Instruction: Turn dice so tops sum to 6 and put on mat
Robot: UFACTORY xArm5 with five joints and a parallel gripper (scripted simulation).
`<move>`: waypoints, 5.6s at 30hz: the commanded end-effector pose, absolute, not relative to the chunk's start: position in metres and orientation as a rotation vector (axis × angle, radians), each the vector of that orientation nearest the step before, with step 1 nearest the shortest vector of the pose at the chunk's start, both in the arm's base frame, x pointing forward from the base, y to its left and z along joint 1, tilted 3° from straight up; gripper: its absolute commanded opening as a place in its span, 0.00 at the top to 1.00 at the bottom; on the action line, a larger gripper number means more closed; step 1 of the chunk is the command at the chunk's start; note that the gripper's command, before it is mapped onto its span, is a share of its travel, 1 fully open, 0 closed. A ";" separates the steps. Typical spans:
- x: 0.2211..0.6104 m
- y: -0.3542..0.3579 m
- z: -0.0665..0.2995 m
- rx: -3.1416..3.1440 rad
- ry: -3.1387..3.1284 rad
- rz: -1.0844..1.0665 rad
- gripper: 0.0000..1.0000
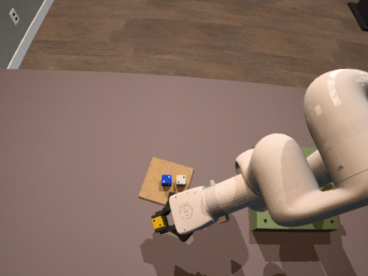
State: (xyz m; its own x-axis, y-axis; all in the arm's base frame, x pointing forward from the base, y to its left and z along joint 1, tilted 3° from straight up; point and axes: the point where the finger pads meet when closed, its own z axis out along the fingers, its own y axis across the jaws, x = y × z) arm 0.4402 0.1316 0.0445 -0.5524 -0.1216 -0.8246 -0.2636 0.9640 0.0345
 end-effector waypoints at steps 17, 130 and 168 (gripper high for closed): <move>0.441 0.134 -0.004 -0.272 2.154 0.196 0.73; 0.441 0.136 -0.033 -0.273 2.154 0.199 0.73; 0.441 0.136 -0.033 -0.273 2.154 0.199 0.53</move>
State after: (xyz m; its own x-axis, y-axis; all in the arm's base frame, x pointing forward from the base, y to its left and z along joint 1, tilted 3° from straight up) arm 0.4405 0.1359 -0.0340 -0.5491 -0.1205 -0.8270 -0.2695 0.9622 0.0387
